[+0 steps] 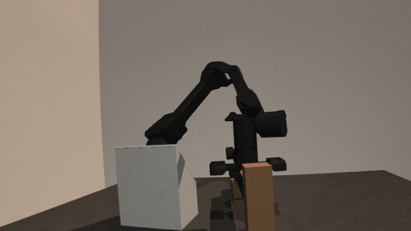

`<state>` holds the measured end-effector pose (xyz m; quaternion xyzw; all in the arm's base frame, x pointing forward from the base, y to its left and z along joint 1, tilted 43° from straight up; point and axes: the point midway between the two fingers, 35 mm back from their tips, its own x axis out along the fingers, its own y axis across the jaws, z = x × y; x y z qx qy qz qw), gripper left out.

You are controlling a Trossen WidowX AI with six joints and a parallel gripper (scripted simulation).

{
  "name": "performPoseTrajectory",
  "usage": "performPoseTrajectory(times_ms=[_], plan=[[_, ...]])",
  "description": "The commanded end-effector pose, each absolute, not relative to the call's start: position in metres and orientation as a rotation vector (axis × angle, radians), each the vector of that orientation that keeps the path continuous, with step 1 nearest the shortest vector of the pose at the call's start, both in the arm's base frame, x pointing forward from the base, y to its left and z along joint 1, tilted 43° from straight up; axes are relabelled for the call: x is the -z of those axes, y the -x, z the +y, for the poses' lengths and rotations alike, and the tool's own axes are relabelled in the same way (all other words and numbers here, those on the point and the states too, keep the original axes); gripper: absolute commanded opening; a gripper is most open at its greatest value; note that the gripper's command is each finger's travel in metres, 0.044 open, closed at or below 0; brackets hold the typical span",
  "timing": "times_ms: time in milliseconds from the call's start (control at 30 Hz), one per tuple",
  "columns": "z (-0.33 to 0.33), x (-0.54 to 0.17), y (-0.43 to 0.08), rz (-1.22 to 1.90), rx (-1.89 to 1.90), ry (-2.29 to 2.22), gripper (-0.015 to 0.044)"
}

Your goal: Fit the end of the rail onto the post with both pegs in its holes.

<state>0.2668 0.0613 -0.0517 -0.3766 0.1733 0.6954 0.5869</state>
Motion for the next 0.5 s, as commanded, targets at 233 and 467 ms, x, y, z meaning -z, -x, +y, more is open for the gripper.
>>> performPoseTrajectory(times_ms=[233,467], plan=[[0.0585,0.056,-0.2682,0.404,-1.617,0.881,0.0],[0.0566,0.0568,-0.2686,0.404,-1.617,0.882,0.0]])
